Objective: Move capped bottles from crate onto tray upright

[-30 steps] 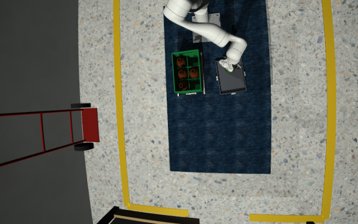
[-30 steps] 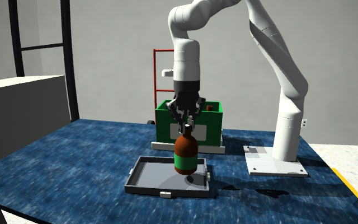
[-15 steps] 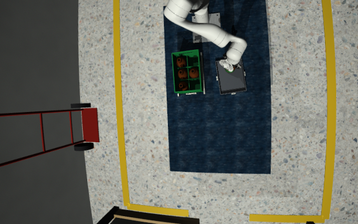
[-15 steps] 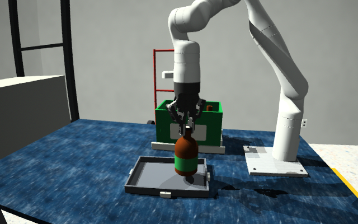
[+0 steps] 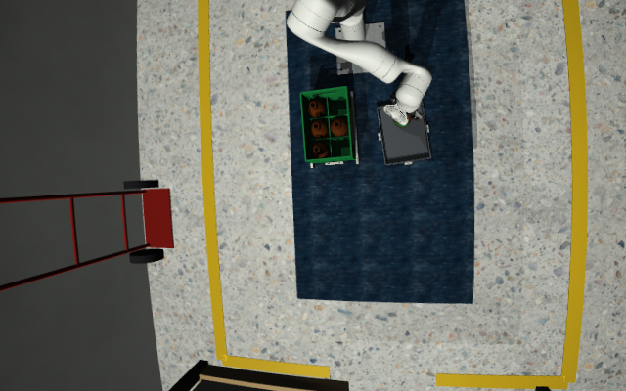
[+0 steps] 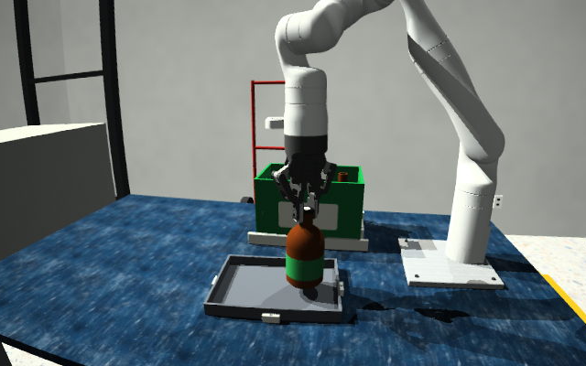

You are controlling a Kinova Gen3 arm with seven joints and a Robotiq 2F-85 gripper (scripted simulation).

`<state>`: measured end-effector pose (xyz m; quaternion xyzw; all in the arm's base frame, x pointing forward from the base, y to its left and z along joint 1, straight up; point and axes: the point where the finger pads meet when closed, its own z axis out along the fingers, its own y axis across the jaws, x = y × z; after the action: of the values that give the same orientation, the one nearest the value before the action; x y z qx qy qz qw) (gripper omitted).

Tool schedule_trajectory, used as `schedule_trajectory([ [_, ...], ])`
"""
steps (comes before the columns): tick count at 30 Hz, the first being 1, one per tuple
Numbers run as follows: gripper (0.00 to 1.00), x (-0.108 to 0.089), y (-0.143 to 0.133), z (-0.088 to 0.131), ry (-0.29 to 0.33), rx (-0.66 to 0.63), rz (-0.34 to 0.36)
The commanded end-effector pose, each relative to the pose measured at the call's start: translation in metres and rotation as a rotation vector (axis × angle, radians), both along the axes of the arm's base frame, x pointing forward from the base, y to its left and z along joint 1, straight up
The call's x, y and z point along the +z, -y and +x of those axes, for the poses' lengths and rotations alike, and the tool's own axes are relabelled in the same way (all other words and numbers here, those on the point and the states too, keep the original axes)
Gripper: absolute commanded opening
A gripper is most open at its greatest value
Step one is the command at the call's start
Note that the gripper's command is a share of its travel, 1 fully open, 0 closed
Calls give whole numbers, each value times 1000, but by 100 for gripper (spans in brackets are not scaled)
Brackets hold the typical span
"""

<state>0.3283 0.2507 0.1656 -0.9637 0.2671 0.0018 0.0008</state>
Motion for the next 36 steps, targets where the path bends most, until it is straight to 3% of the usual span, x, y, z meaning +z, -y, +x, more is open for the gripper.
schedule_trajectory([
  [1, 0, -3, 1, 2, 7, 0, -3],
  [36, 0, -9, 1, 1, 7, 0, -3],
])
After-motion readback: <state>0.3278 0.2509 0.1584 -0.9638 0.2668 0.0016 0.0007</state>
